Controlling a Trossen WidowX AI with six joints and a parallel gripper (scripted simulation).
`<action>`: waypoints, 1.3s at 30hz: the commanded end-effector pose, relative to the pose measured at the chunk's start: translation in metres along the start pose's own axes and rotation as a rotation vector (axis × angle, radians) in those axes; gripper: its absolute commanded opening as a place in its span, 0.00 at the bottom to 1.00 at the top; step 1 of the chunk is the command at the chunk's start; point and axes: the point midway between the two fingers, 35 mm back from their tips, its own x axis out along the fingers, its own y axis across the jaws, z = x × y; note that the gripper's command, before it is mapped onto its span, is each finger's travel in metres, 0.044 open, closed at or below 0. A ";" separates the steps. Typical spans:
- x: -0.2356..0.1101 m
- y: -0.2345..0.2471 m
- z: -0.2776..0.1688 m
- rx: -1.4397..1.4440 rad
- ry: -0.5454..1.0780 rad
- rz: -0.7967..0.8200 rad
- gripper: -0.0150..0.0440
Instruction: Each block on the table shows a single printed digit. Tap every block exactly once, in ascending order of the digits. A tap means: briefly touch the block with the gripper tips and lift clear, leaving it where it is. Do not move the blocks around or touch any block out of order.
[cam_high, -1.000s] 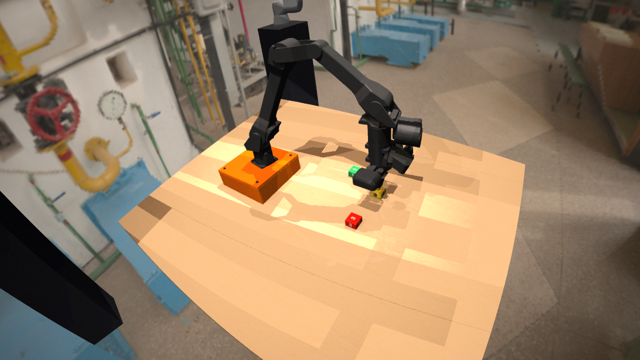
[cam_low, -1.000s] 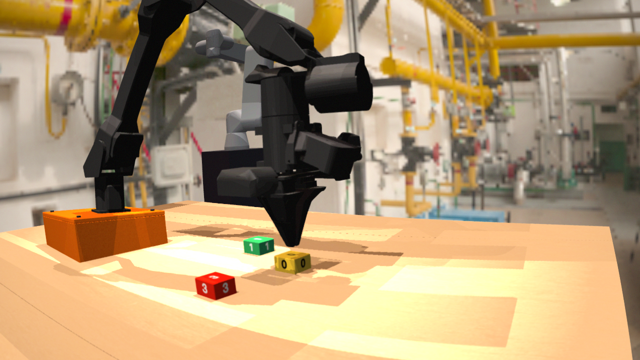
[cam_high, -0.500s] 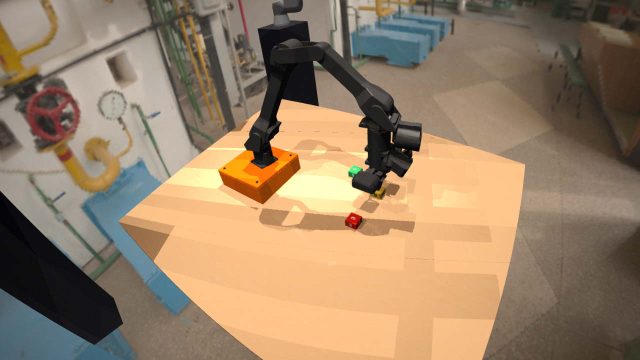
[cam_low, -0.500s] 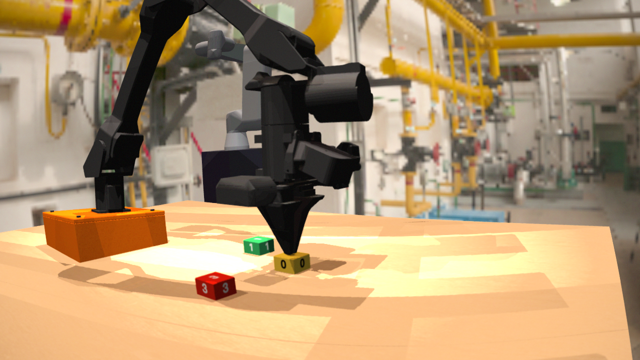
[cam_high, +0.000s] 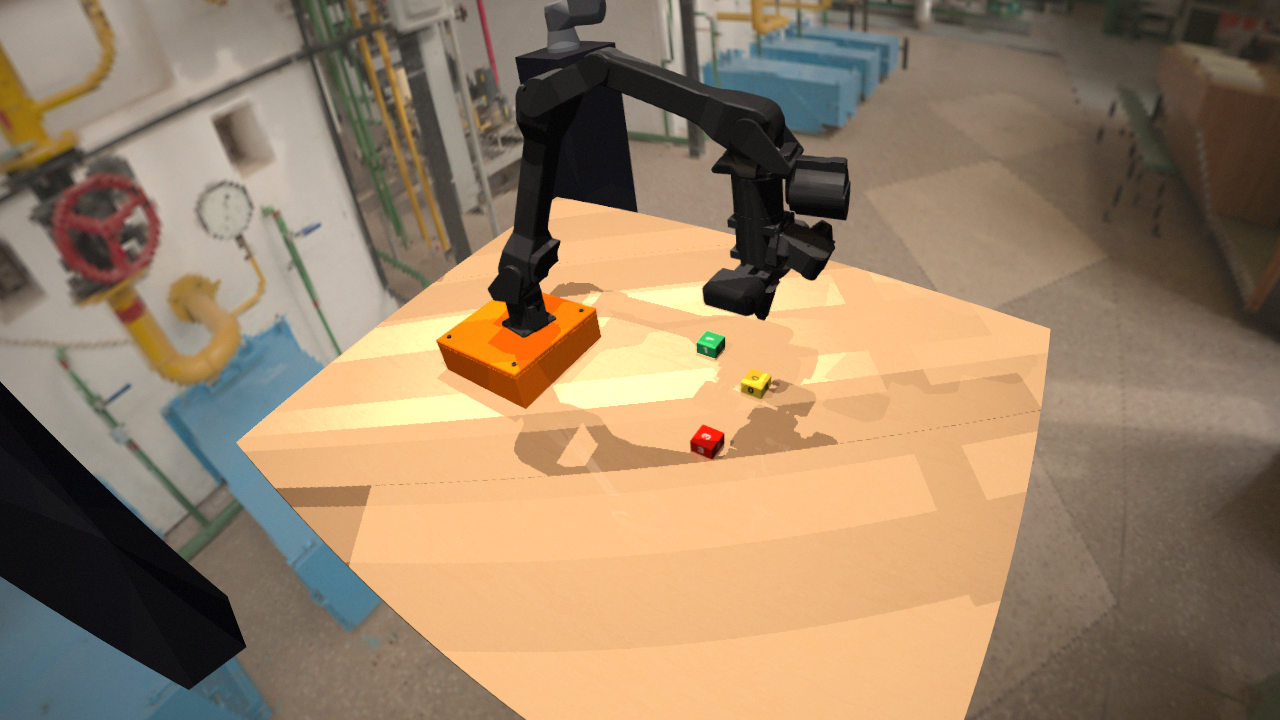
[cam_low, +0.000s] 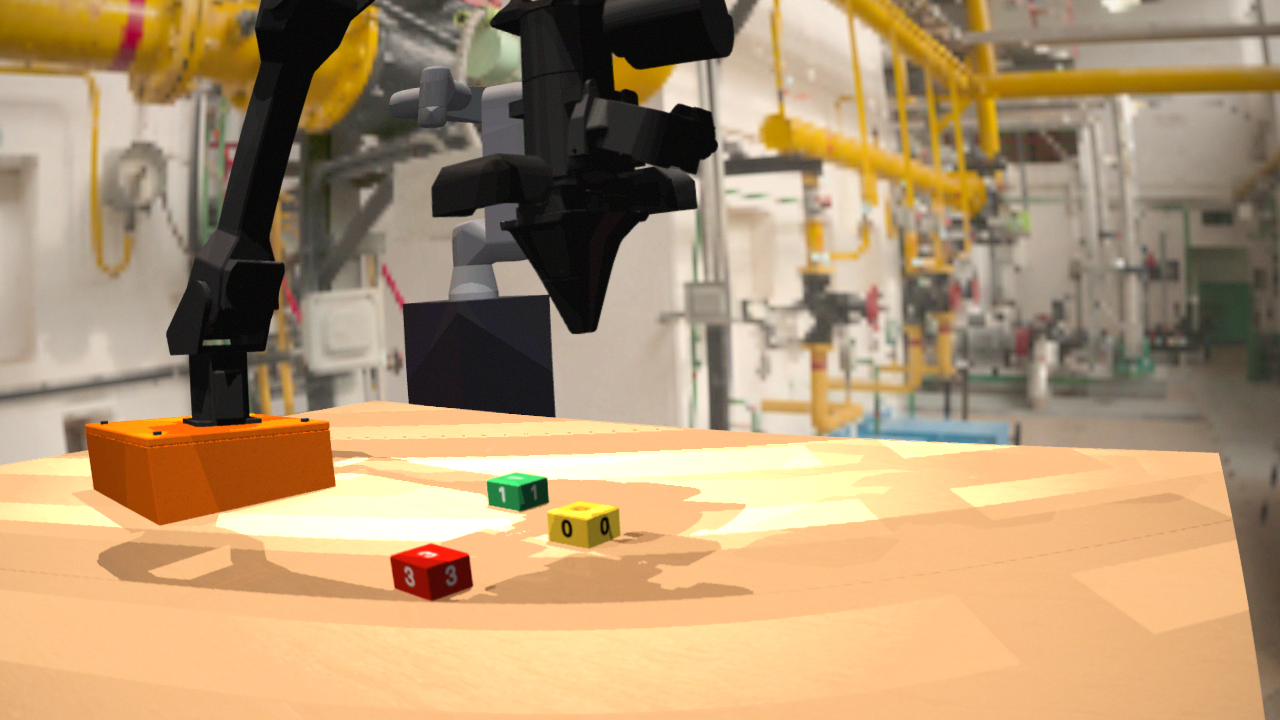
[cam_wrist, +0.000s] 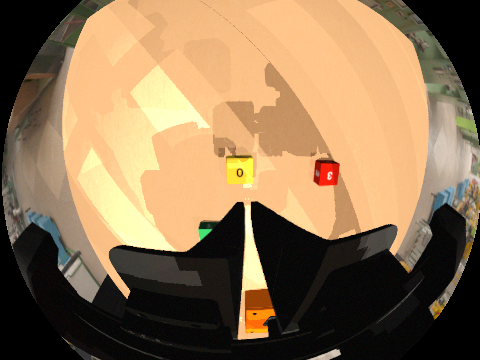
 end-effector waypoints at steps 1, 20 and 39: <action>-0.001 0.005 -0.012 -0.001 0.023 -0.005 0.29; 0.079 0.050 -0.100 0.000 0.031 0.000 0.29; 0.102 0.050 -0.101 0.000 0.031 0.000 0.29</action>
